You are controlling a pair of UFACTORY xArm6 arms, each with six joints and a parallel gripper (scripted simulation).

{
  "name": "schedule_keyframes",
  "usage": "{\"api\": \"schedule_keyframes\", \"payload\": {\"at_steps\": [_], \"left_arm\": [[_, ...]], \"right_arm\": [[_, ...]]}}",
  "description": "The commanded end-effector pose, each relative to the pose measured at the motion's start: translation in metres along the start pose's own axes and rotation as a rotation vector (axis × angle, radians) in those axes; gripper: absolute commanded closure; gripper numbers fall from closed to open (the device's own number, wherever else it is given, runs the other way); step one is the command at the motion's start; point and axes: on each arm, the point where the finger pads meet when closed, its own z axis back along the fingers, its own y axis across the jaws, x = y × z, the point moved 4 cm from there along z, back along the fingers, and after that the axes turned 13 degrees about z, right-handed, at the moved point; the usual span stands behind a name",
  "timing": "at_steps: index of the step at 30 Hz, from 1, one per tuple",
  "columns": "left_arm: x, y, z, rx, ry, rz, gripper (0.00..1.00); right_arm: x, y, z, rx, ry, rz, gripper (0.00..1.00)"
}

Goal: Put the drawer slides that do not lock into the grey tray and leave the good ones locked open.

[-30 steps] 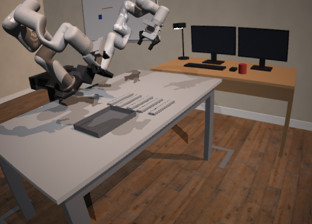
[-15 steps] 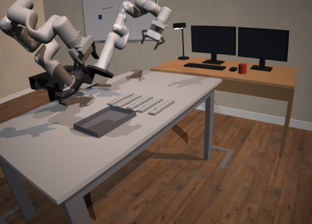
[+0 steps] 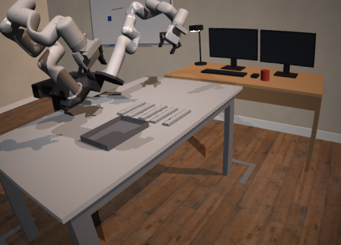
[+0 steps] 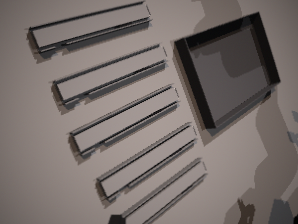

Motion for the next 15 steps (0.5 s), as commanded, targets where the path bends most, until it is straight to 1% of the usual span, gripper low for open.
{"api": "schedule_keyframes", "payload": {"at_steps": [1, 8, 9, 12, 13, 15], "left_arm": [[0.003, -0.006, 0.005, 0.0, 0.032, 0.115, 0.0], [0.01, -0.023, 0.014, 0.018, 0.09, 0.38, 0.0], [0.011, -0.025, 0.015, 0.019, 0.095, 0.405, 0.0], [0.011, -0.025, 0.015, 0.019, 0.095, 0.405, 0.0], [0.011, -0.025, 0.015, 0.018, 0.098, 0.413, 1.0], [0.011, -0.025, 0.015, 0.016, 0.101, 0.421, 1.0]], "right_arm": [[-0.001, 0.0, 0.001, 0.001, 0.004, 0.001, 0.0], [-0.001, 0.0, 0.001, 0.001, 0.004, 0.001, 0.0], [-0.001, 0.0, 0.001, 0.001, 0.004, 0.001, 0.0], [-0.001, 0.0, 0.001, 0.001, 0.004, 0.001, 0.0], [-0.001, 0.0, 0.002, 0.003, 0.006, -0.007, 0.0], [-0.001, 0.0, 0.001, 0.006, 0.008, -0.014, 0.0]]}}
